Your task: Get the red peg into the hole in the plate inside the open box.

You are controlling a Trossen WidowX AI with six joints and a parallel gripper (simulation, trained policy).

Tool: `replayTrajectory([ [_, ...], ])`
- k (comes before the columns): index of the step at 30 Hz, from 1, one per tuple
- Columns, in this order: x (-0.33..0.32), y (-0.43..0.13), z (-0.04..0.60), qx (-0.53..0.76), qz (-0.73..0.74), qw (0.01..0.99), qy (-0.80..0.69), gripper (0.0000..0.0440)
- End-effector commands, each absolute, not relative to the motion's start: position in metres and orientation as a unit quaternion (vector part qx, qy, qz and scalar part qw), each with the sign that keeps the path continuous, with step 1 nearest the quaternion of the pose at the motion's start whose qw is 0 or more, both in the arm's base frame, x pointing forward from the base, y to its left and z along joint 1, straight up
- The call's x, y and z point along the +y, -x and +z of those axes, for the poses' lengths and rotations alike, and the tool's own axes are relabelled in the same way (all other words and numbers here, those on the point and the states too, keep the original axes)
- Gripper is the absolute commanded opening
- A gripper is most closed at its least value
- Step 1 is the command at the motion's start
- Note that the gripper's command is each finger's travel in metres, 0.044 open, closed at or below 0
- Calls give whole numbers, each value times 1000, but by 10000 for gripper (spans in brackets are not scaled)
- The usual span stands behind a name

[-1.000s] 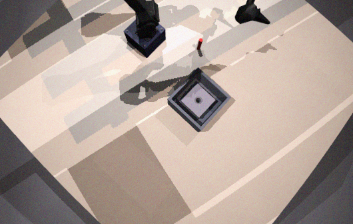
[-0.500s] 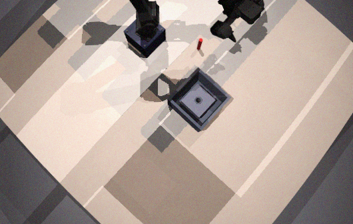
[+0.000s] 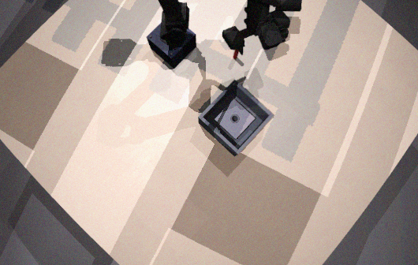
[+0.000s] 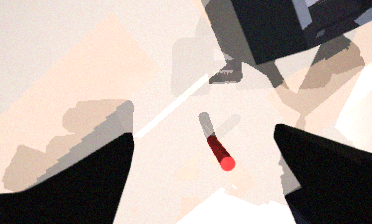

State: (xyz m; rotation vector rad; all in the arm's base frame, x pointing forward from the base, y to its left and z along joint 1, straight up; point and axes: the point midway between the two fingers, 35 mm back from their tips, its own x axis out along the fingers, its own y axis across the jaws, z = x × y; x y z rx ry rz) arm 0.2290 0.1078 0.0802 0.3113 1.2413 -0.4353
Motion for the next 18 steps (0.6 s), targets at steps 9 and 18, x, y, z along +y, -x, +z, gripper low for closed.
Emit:
replayTrajectory([
  [9,88,-197,42,609,-318,702,-187,411],
  [18,87,-190,8,599,-350,683,-228,399],
])
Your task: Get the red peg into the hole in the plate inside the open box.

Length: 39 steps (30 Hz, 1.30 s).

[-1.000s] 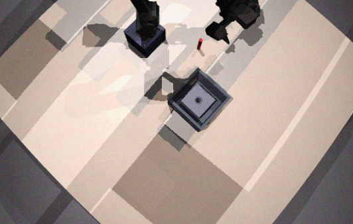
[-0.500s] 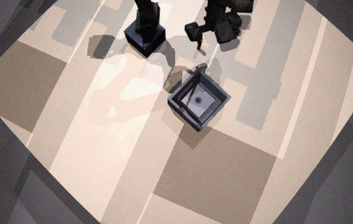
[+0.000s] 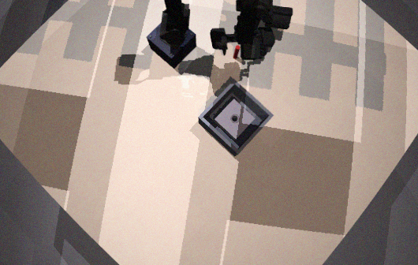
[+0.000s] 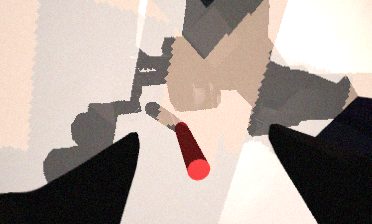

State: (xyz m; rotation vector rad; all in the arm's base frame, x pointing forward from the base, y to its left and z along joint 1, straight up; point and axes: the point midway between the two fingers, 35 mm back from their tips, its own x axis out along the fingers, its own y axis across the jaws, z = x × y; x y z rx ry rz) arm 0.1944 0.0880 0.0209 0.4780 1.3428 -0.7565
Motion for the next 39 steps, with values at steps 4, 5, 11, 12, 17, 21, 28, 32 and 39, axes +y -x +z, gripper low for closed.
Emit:
replayTrajectory([
  [4,88,-188,-6,592,-356,680,-246,395],
  [5,88,-188,-9,591,-357,679,-250,394],
  [11,89,-182,-24,588,-367,670,-267,326],
  [12,89,-181,-26,589,-369,667,-269,303],
  [17,89,-177,-32,596,-378,651,-279,180],
  [21,91,-178,-32,607,-378,640,-283,75],
  [28,87,-185,-24,605,-372,645,-281,0],
  [32,81,-190,-14,593,-367,663,-272,0],
  [39,71,-199,5,575,-358,690,-255,0],
])
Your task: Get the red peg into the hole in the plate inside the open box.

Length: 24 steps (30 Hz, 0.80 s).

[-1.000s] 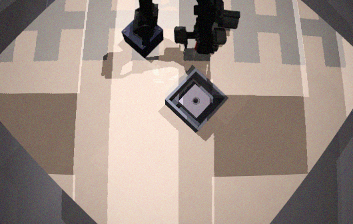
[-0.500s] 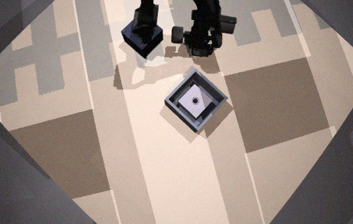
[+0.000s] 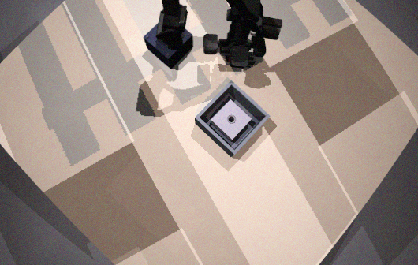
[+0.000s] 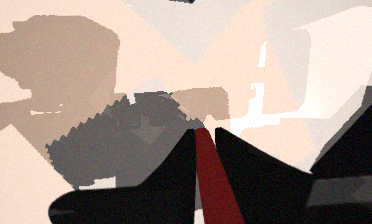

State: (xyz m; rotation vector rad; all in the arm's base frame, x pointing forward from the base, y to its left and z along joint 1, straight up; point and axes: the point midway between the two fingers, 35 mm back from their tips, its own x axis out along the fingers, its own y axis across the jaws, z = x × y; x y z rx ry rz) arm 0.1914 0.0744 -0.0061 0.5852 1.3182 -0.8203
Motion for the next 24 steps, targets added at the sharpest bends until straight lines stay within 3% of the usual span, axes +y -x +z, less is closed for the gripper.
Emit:
replayTrajectory([
  [1,70,-201,7,573,-356,694,-252,0],
  [24,32,-253,76,530,-344,744,-220,0],
])
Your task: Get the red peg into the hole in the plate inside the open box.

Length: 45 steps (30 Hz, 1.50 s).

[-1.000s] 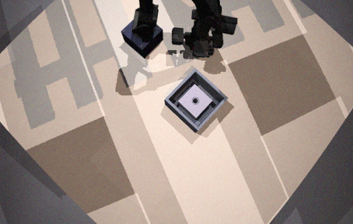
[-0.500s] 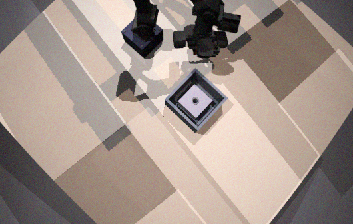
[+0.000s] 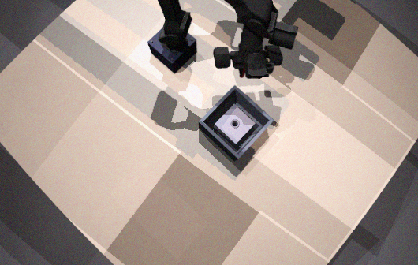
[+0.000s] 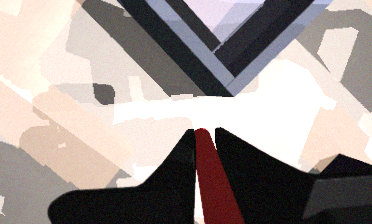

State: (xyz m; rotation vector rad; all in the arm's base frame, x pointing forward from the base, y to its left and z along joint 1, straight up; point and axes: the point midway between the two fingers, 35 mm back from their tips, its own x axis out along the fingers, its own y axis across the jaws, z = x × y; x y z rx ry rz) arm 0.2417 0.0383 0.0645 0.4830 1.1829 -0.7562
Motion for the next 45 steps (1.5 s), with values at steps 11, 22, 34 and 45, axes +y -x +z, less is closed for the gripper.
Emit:
replayTrajectory([
  [11,-1,-276,92,523,-360,737,-233,0],
  [22,-40,-294,92,513,-380,724,-263,0],
  [34,-78,-310,80,505,-396,707,-296,1],
  [45,-93,-316,52,517,-401,689,-311,6],
])
